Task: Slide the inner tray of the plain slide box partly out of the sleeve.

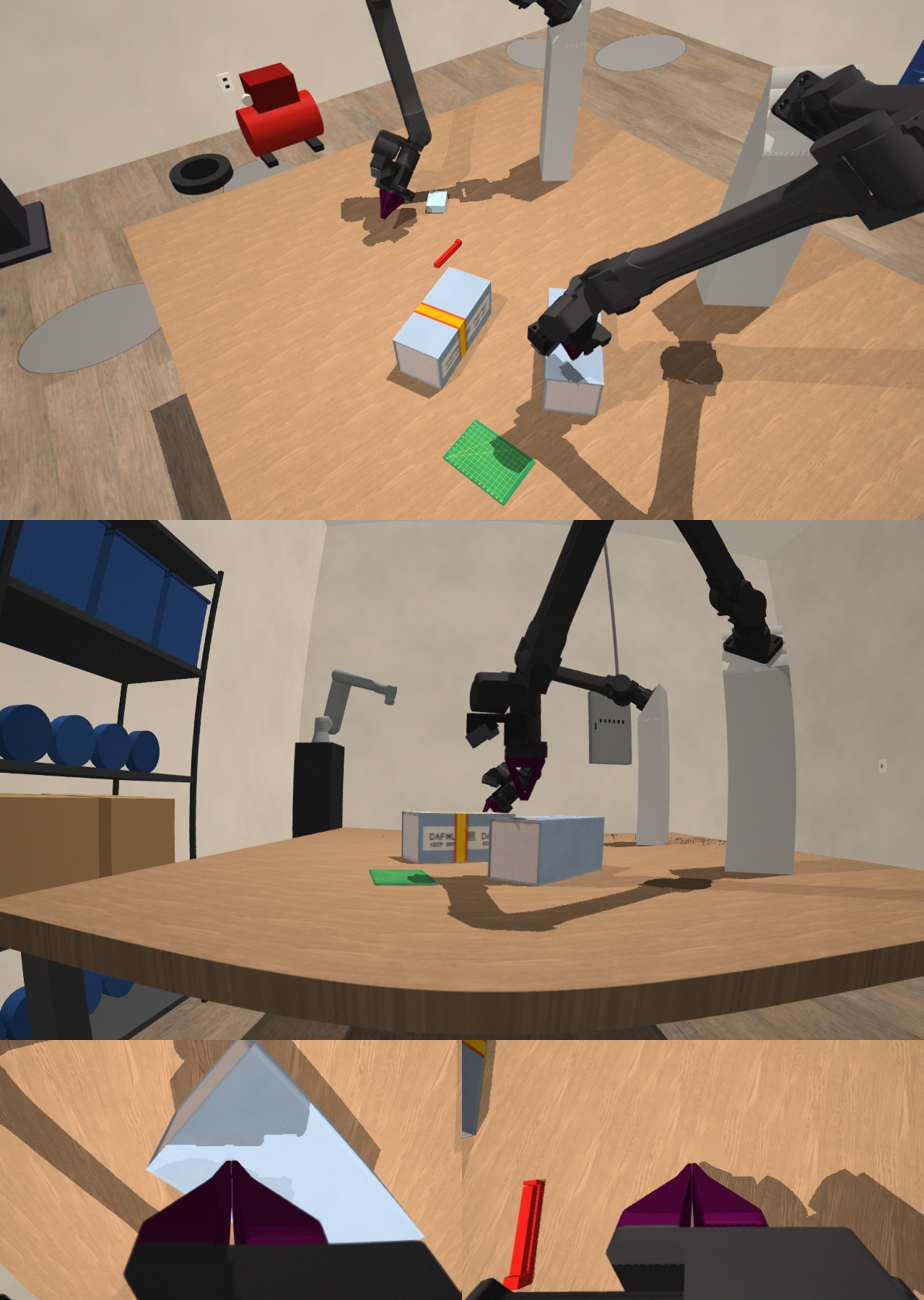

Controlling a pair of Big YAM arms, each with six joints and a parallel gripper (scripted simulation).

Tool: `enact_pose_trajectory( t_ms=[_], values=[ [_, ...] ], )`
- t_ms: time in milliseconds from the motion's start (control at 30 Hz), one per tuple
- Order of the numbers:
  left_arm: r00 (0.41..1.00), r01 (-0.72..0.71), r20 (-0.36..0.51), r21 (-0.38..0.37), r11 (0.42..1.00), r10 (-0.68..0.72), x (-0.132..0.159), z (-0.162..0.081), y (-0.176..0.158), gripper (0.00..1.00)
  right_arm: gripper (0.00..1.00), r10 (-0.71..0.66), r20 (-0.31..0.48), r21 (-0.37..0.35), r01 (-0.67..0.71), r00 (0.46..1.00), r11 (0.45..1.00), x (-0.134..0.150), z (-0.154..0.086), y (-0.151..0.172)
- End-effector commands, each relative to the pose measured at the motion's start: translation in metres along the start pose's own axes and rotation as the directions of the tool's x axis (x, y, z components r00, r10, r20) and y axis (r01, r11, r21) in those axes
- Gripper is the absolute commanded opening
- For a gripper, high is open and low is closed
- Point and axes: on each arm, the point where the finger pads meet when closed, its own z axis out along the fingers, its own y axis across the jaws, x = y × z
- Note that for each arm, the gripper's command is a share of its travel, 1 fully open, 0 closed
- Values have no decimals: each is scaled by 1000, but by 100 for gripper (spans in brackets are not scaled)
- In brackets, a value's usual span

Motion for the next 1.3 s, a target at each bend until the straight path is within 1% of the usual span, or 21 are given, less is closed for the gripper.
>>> enact_pose_trajectory(
  t_ms=[0,67,300,400,467,500,533,567,600,633,700,733,900,967,1033,1100,1133,1167,1267],
  values=[
    [1000,14,5,3,1000,-14,-3,-1,-1,0,0,-43,32,3,43,999,999,-5,19,17],
    [1000,14,5,3,1000,-14,-3,-1,-1,0,0,-58,42,-22,59,997,998,-5,30,45],
    [1000,14,5,3,1000,-14,-3,-1,-1,0,0,-103,65,-77,108,993,991,3,56,124],
    [1000,14,5,3,1000,-14,-3,-1,-1,0,0,-117,76,-80,123,990,989,5,64,142],
    [1000,14,5,3,1000,-14,-3,-1,-1,0,0,-117,76,-80,123,990,989,5,64,142],
    [1000,14,5,3,1000,-14,-3,-1,-1,0,0,-121,60,-67,124,991,990,16,65,133],
    [1000,14,5,3,1000,-14,-3,-1,-1,0,0,-119,50,-60,122,992,991,26,64,132],
    [1000,14,5,3,1000,-14,-3,-1,-1,0,0,-122,47,-47,124,991,991,29,66,125],
    [1000,14,5,3,1000,-14,-3,-1,-1,0,0,-123,61,-76,128,991,989,22,68,150],
    [1000,14,5,3,1000,-14,-3,-1,-1,0,0,-126,85,-127,136,988,983,10,67,192],
    [1000,14,5,3,1000,-14,-3,-1,-1,0,0,-131,88,-128,142,987,982,10,69,199],
    [1000,14,5,3,1000,-14,-3,-1,-1,0,0,-134,88,-140,146,987,979,12,68,209],
    [1000,14,5,3,1000,-14,-3,-1,-1,0,0,-147,96,-157,161,984,974,16,70,236],
    [1000,14,5,3,1000,-14,-3,-1,-1,0,0,-153,91,-153,166,984,974,23,72,238],
    [1000,14,5,3,1000,-14,-3,-1,-1,0,0,-153,91,-153,166,984,974,23,72,238],
    [1000,14,5,3,1000,-14,-3,-1,-1,0,0,-156,62,-122,163,986,979,46,73,216],
    [1000,14,5,3,1000,-14,-3,-1,-1,0,0,-159,89,-156,172,983,973,31,72,247],
    [1000,14,5,3,1000,-14,-3,-1,-1,0,0,-162,104,-174,179,981,968,23,71,266],
    [1000,14,5,3,1000,-14,-3,-1,-1,0,0,-173,118,-180,192,978,965,21,72,281]
  ],
)
